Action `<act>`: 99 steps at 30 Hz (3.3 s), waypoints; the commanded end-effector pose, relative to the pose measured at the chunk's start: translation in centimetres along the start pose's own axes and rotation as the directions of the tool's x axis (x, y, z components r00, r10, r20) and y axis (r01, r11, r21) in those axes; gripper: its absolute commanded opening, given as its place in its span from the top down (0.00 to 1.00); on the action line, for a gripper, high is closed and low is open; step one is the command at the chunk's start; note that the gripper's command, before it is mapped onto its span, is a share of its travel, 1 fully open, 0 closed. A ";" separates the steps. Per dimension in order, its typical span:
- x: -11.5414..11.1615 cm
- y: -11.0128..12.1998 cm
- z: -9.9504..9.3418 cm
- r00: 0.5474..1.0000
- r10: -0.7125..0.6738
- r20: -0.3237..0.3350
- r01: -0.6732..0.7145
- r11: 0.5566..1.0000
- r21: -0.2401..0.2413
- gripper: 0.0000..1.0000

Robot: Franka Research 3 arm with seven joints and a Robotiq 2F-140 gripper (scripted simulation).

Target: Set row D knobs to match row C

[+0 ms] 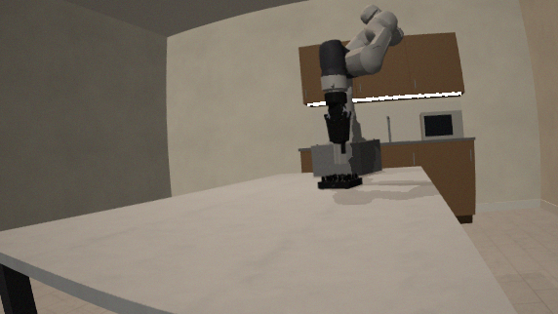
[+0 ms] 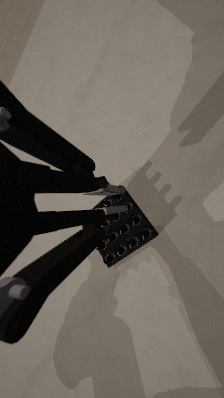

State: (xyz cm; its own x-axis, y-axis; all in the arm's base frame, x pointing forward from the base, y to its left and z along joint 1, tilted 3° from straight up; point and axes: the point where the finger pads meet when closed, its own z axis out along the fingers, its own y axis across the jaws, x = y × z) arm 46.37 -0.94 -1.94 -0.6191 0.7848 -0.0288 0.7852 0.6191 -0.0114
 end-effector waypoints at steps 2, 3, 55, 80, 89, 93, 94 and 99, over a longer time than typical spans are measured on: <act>-0.2 -0.2 0.0 0.985 -0.171 0.006 0.171 0.985 -0.003 0.88; -0.2 -0.2 0.0 0.983 -0.185 0.006 0.185 0.983 -0.003 0.88; -0.2 0.1 -0.8 0.562 -0.827 0.014 0.827 0.562 0.001 0.88; -0.2 0.5 -1.3 0.204 -0.979 0.024 0.979 0.205 0.009 0.88; -0.3 0.7 -1.5 0.057 -0.998 0.028 0.998 0.058 0.015 0.88; -0.3 0.8 -1.6 -0.003 -1.000 0.030 1.000 -0.002 0.017 0.88; -0.3 0.8 -1.6 -0.020 -0.999 0.030 1.000 -0.019 0.018 0.88; -0.3 0.9 -1.8 -0.104 -0.994 0.032 0.994 -0.103 0.023 0.88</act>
State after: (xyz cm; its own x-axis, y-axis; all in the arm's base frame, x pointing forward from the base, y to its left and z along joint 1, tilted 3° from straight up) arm 47.04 -0.36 -0.30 -0.8062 -0.5916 -0.0136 -0.5907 0.8059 -0.0384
